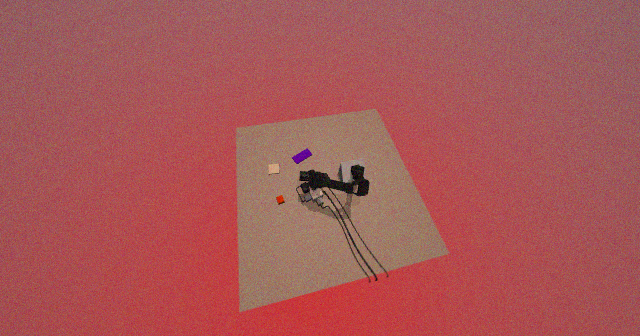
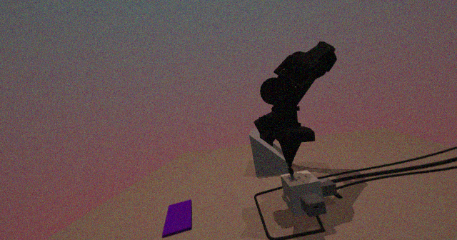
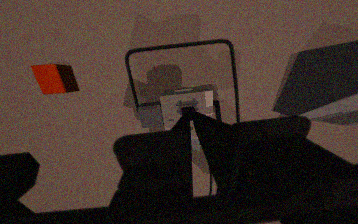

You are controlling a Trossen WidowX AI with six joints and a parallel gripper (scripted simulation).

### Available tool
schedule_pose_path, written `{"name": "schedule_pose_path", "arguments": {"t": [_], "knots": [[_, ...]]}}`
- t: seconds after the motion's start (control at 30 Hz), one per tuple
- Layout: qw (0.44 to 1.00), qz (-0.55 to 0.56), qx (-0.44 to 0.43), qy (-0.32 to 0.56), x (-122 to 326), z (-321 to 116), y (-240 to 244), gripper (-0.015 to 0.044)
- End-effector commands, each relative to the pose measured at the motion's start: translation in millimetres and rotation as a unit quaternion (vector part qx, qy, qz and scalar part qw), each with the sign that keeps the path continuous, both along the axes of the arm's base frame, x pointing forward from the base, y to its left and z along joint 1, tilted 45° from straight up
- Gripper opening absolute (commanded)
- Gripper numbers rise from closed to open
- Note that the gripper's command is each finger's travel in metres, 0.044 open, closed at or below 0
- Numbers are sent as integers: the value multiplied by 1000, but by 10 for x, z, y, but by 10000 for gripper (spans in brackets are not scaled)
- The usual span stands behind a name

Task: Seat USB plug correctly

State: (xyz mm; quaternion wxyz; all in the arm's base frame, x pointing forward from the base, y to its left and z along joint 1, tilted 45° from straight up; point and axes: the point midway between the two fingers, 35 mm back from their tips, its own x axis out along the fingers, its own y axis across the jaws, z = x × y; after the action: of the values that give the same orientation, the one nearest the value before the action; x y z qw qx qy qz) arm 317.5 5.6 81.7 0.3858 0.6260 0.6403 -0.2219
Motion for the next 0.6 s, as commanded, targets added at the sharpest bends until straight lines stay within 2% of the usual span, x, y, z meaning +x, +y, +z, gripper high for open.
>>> {"name": "schedule_pose_path", "arguments": {"t": [0.0,0.57], "knots": [[1000,-1,-1,3,-8,-16,3,0],[1000,-1,-1,3,-7,-31,17,0]]}}
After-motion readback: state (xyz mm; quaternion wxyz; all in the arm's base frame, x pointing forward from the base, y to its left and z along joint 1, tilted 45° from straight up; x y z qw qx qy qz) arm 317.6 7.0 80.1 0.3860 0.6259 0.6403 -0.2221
